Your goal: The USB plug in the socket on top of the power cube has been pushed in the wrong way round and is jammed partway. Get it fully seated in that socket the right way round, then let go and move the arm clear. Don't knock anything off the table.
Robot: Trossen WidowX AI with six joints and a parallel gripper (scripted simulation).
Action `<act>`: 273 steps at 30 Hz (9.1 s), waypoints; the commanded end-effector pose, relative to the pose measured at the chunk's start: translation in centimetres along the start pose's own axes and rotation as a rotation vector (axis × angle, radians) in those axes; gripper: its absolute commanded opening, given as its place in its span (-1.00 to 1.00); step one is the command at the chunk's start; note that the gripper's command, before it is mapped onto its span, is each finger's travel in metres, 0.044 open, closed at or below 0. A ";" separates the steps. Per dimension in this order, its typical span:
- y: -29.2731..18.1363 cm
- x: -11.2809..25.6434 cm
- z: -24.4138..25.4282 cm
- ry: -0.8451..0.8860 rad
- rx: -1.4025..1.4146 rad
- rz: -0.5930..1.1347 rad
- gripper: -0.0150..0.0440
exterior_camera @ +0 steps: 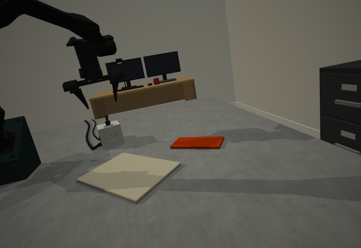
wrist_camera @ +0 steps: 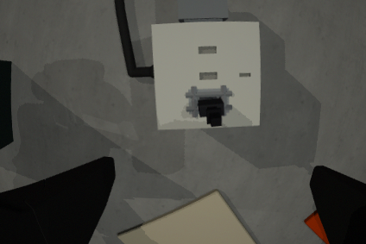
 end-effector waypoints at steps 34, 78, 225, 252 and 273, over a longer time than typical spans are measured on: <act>1.2 -4.1 -0.2 0.037 0.152 0.049 1.00; 1.2 -4.7 -0.2 0.040 0.146 0.046 -0.49; 1.3 -2.0 -0.3 -0.042 -2.320 0.069 -0.49; 1.3 -2.0 -0.2 -0.074 -2.987 0.061 -0.49; 1.3 -2.1 -0.2 -0.068 -2.984 0.062 -0.49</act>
Point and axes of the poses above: the point midway between the two fingers, 35 mm back from their tips, its own x axis back along the fingers, its own z axis across the jaws, y = z × x, the point moved 4 cm from there along x, back along the fingers, and after that the axes turned 7 degrees about -x, right-handed, at the moved point
